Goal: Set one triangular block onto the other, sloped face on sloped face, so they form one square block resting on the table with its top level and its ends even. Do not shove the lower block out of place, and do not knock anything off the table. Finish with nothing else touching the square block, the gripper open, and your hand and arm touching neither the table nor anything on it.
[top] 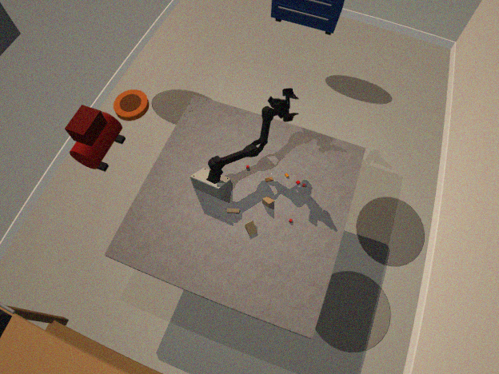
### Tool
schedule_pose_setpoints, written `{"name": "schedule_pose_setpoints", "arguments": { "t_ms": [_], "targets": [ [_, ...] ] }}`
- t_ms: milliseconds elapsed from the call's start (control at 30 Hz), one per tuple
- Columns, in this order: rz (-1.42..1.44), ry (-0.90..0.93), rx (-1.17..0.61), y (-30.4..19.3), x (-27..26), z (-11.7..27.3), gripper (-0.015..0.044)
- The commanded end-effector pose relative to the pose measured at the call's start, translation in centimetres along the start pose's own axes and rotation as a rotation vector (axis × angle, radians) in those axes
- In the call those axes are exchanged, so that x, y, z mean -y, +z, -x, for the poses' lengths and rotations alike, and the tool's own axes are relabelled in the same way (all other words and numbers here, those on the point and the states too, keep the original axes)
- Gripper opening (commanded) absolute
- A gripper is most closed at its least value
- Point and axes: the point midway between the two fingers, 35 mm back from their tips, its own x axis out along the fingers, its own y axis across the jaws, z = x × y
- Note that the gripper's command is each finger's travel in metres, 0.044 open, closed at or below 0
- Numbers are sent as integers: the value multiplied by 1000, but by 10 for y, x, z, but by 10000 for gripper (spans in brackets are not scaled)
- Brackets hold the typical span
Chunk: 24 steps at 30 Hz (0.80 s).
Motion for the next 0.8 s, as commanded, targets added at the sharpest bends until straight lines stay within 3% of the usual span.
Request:
{"name": "schedule_pose_setpoints", "arguments": {
  "t_ms": [0,200,500,767],
  "targets": [
    [-7,1,-1,1,-1,0,426],
    [-335,35,-52,34,-48,15,440],
    [-1066,77,-163,136,-127,30,440],
    [-1605,67,-194,229,-153,16,440]
  ]
}}
